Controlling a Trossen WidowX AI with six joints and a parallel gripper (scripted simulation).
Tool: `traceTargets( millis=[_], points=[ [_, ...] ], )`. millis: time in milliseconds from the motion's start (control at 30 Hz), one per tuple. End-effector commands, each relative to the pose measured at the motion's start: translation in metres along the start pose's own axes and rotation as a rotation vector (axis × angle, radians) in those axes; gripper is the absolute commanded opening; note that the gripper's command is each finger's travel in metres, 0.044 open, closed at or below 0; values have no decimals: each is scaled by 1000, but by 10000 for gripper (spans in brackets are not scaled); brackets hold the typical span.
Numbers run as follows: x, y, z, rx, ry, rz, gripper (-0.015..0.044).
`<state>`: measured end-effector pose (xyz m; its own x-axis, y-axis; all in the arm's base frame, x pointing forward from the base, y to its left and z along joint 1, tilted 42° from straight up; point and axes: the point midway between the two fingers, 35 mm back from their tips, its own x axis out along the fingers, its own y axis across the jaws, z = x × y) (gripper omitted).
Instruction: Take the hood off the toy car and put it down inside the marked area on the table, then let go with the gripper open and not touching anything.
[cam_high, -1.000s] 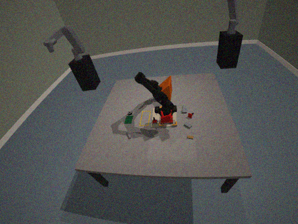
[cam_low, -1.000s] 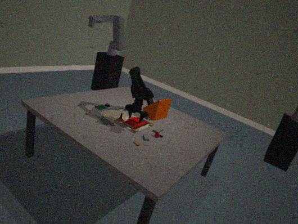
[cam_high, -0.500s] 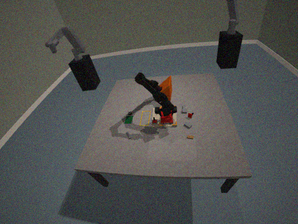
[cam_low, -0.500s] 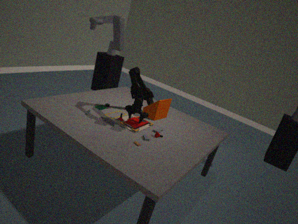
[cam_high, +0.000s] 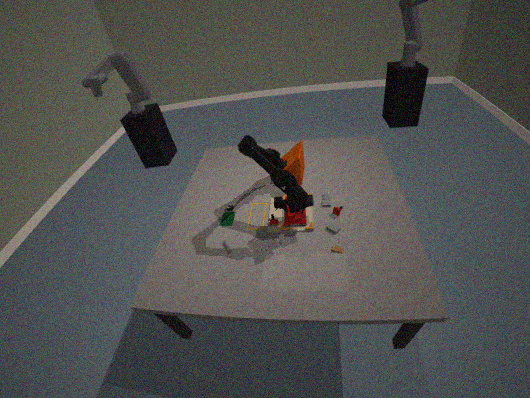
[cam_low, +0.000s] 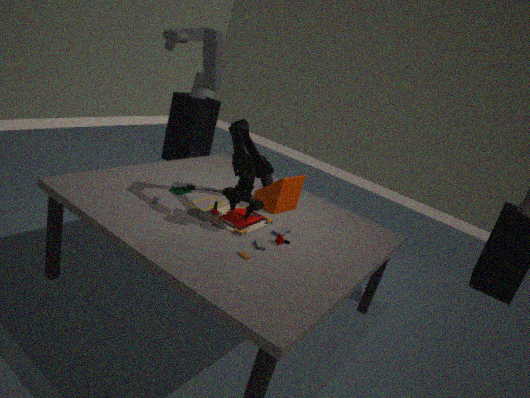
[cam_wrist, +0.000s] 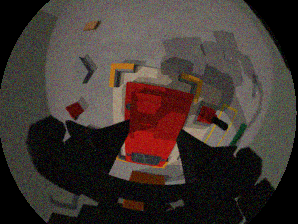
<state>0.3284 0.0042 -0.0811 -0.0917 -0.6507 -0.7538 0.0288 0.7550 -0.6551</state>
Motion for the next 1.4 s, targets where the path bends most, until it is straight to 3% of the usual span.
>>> traceTargets(
  millis=[0,400,1367],
  points=[
    [0,0,0,1,0,0,282],
    [-6,0,0,1,0,1,0],
    [-25,0,0,0,0,1,0]
  ],
)
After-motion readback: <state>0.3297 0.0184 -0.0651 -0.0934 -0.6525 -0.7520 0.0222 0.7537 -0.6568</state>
